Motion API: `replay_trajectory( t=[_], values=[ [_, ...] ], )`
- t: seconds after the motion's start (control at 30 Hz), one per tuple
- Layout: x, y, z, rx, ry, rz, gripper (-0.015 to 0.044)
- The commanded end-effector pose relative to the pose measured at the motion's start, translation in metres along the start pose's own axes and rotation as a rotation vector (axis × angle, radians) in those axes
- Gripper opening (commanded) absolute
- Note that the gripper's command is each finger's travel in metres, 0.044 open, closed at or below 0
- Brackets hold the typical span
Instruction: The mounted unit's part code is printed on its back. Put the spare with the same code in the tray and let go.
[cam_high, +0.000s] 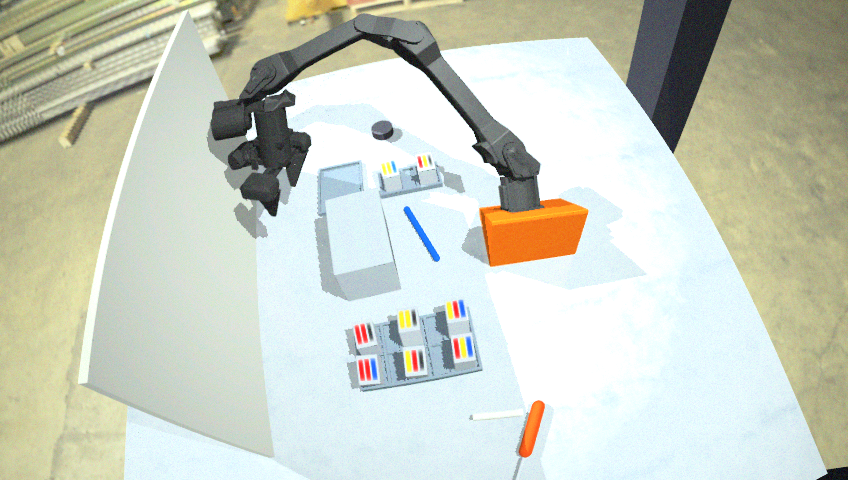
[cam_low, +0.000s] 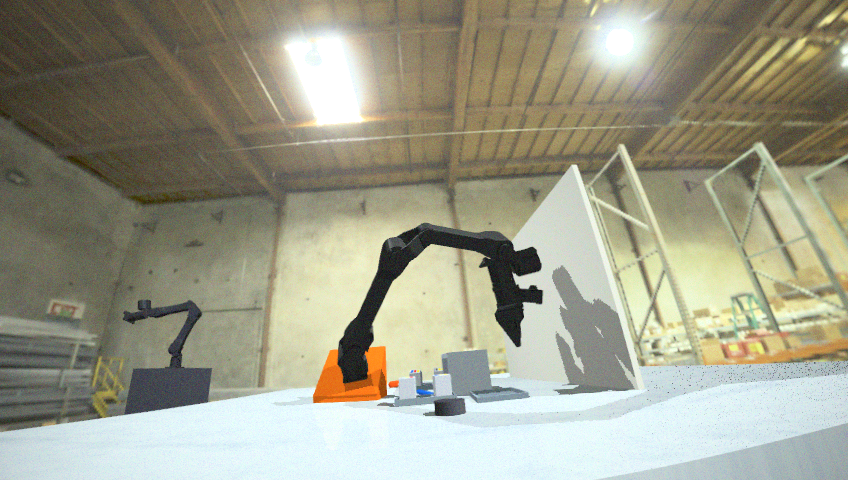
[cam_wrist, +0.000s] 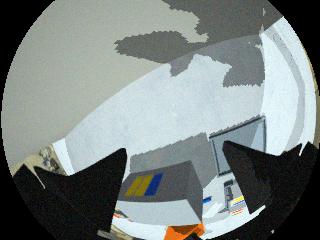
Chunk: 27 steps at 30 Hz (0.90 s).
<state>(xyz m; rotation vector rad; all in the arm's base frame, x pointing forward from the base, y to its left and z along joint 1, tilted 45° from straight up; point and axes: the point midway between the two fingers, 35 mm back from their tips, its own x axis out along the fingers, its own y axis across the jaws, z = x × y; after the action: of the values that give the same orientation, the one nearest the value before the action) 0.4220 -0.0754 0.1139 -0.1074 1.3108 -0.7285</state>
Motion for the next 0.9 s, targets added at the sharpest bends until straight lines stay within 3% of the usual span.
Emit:
replay_trajectory(
  t=[0.0, 0.2, 0.5, 0.87],
  values=[
    [-0.019, -0.020, -0.027, 0.195, 0.018, -0.048, 0.0440],
    [-0.050, -0.063, -0.090, 0.647, 0.014, -0.165, 0.0440],
    [-0.070, -0.105, -0.149, 1.057, -0.059, -0.270, 0.0440],
    [-0.072, -0.112, -0.158, 1.120, -0.076, -0.284, 0.0440]
  ],
)
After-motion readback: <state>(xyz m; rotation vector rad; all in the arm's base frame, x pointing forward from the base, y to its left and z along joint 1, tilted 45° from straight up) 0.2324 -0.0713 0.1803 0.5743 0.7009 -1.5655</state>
